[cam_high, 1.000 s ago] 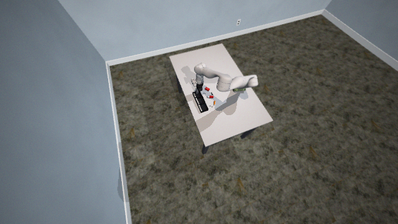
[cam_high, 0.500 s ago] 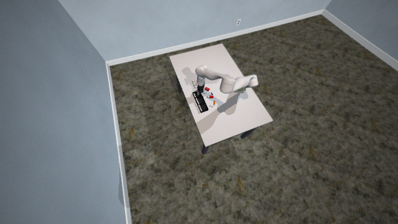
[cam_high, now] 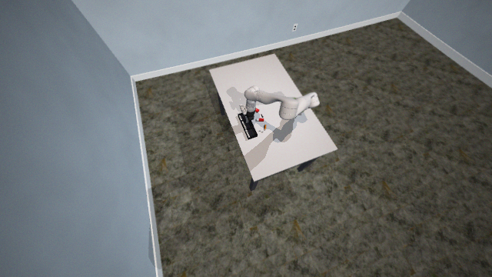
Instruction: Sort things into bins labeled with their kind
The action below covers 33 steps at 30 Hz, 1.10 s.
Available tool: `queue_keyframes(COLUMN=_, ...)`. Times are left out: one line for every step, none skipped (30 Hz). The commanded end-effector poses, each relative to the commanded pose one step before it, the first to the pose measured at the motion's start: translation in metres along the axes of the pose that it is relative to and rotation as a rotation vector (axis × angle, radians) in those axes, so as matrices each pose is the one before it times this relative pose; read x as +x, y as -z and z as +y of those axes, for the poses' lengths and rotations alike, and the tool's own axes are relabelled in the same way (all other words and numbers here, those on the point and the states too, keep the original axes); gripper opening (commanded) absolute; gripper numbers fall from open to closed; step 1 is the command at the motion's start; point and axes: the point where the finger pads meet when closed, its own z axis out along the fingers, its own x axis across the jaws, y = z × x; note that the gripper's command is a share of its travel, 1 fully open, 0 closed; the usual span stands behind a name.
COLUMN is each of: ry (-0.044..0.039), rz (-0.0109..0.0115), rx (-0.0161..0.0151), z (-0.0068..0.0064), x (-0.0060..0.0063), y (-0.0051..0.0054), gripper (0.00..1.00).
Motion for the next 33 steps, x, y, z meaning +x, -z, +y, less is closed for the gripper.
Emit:
queue_keyframes(ry=0.00376, rz=0.00828, rx=-0.00417, z=0.00222, x=-0.00137, y=0.00127, gripper=0.31)
queue_keyframes(ry=0.00665, rz=-0.00379, rx=0.00526, z=-0.00212, x=-0.00121, y=-0.00405, gripper=0.31)
queue_keyframes(ry=0.00005, rz=-0.00205, rx=-0.00036, z=-0.00001, x=-0.00042, y=-0.00413, gripper=0.31)
queue_keyframes(ry=-0.00004, rz=0.00004, rx=-0.00003, z=0.00003, x=0.0, y=-0.00266, gripper=0.31)
queue_keyframes(ry=-0.00004, rz=0.00003, rx=-0.00003, z=0.00003, x=0.0, y=-0.00266, gripper=0.31)
queue_keyframes(ry=-0.00004, rz=0.00003, rx=-0.00003, z=0.00003, x=0.0, y=-0.00266, gripper=0.31)
queue_keyframes(ry=-0.00004, rz=0.00003, rx=-0.00003, z=0.00003, x=0.0, y=-0.00266, gripper=0.31)
queue_keyframes(ry=-0.00004, rz=0.00003, rx=-0.00003, z=0.00003, x=0.0, y=-0.00266, gripper=0.31)
queue_keyframes(ry=-0.00004, rz=0.00003, rx=-0.00003, z=0.00003, x=0.0, y=-0.00266, gripper=0.31)
queue_keyframes(ry=-0.00004, rz=0.00003, rx=-0.00003, z=0.00003, x=0.0, y=-0.00266, gripper=0.31)
queue_keyframes(ry=-0.00004, rz=0.00003, rx=-0.00003, z=0.00003, x=0.0, y=-0.00266, gripper=0.31)
queue_keyframes(ry=-0.00004, rz=0.00003, rx=-0.00003, z=0.00003, x=0.0, y=-0.00266, gripper=0.31)
queue_keyframes(ry=-0.00004, rz=0.00003, rx=-0.00003, z=0.00003, x=0.0, y=-0.00266, gripper=0.31)
queue_keyframes(ry=-0.00004, rz=0.00003, rx=-0.00003, z=0.00003, x=0.0, y=-0.00266, gripper=0.31)
queue_keyframes(ry=-0.00004, rz=0.00003, rx=-0.00004, z=0.00003, x=0.0, y=-0.00266, gripper=0.31)
queue_keyframes(ry=-0.00004, rz=0.00003, rx=-0.00004, z=0.00003, x=0.0, y=-0.00266, gripper=0.31)
queue_keyframes(ry=0.0, rz=0.0, rx=0.0, z=0.0, x=0.0, y=0.0, gripper=0.31)
queue_keyframes(ry=0.0, rz=0.0, rx=0.0, z=0.0, x=0.0, y=0.0, gripper=0.31)
queue_keyframes(ry=-0.00114, rz=0.00023, rx=0.00062, z=0.00001, x=0.00055, y=-0.00235, gripper=0.31)
queue_keyframes(ry=0.00051, rz=-0.00006, rx=-0.00036, z=0.00004, x=-0.00026, y=-0.00282, gripper=0.31)
queue_keyframes(ry=0.00049, rz=-0.00006, rx=-0.00034, z=0.00004, x=-0.00025, y=-0.00281, gripper=0.31)
queue_keyframes(ry=0.0, rz=0.00003, rx=-0.00006, z=0.00003, x=-0.00001, y=-0.00267, gripper=0.31)
queue_keyframes(ry=-0.00002, rz=0.00002, rx=-0.00002, z=0.00002, x=0.0, y=-0.00173, gripper=0.31)
queue_keyframes(ry=-0.00083, rz=0.00015, rx=0.00049, z=-0.00002, x=0.00041, y=0.00023, gripper=0.31)
queue_keyframes(ry=-0.00654, rz=0.00012, rx=0.00041, z=-0.00001, x=0.00049, y=0.0002, gripper=0.31)
queue_keyframes(ry=-0.00311, rz=-0.00067, rx=0.00014, z=-0.00003, x=0.00007, y=0.0003, gripper=0.31)
queue_keyframes(ry=-0.00031, rz=-0.00062, rx=0.00016, z=-0.00007, x=-0.00001, y=0.00026, gripper=0.31)
queue_keyframes(ry=0.00011, rz=-0.00005, rx=0.00037, z=-0.00013, x=-0.00002, y=0.00023, gripper=0.31)
queue_keyframes(ry=0.00614, rz=0.0003, rx=-0.00172, z=-0.00015, x=-0.0002, y=0.00161, gripper=0.31)
queue_keyframes(ry=0.0, rz=0.0, rx=0.0, z=0.0, x=0.0, y=0.0, gripper=0.31)
queue_keyframes(ry=0.0, rz=0.0, rx=0.0, z=0.0, x=0.0, y=0.0, gripper=0.31)
queue_keyframes(ry=0.0, rz=0.0, rx=0.0, z=0.0, x=0.0, y=0.0, gripper=0.31)
queue_keyframes(ry=0.0, rz=0.0, rx=0.0, z=0.0, x=0.0, y=0.0, gripper=0.31)
